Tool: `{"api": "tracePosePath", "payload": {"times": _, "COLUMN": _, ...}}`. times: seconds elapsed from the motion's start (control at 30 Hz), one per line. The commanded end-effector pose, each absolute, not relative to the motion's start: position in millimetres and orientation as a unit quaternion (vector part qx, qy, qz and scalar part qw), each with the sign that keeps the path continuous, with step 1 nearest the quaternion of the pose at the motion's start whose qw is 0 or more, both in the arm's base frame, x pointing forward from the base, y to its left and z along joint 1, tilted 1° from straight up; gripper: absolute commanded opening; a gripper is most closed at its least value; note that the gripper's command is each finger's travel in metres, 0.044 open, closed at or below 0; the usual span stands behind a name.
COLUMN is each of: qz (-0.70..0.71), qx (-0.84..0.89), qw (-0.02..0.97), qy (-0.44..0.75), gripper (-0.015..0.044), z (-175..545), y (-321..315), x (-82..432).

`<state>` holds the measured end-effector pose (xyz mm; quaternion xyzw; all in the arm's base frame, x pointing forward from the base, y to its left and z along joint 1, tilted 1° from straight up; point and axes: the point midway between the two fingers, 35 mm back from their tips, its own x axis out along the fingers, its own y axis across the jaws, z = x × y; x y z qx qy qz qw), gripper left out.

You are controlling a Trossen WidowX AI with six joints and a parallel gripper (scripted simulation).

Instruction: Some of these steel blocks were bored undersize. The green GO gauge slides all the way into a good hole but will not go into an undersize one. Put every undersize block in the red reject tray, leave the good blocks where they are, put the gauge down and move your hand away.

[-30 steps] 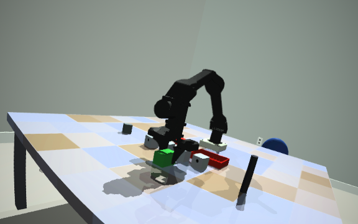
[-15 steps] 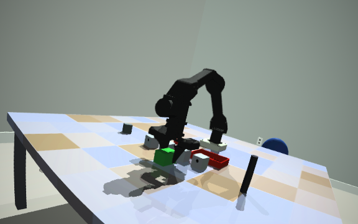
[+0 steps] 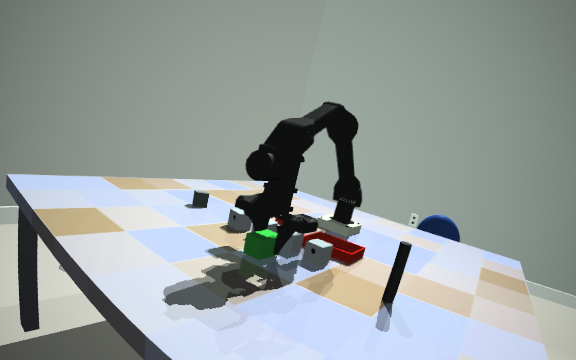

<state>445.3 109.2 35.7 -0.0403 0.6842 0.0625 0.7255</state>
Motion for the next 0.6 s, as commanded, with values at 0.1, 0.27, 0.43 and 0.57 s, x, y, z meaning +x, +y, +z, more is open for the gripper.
{"api": "tracePosePath", "payload": {"times": 0.1, "qz": 0.063, "qx": -0.042, "qw": 0.731, "qy": 0.678, "gripper": 0.0, "z": 40.7, "y": 109.3, "x": 447.9}}
{"api": "tracePosePath", "payload": {"times": 0.27, "qz": 0.063, "qx": -0.042, "qw": 0.731, "qy": 0.678, "gripper": 0.0, "z": 41.2, "y": 109.8, "x": 449.7}}
{"api": "tracePosePath", "payload": {"times": 0.43, "qz": 0.063, "qx": -0.042, "qw": 0.731, "qy": 0.679, "gripper": 0.0, "z": 40.7, "y": 109.8, "x": 449.7}}
{"api": "tracePosePath", "payload": {"times": 0.57, "qz": 0.063, "qx": -0.042, "qw": 0.731, "qy": 0.678, "gripper": 0.0, "z": 40.2, "y": 109.6, "x": 448.9}}
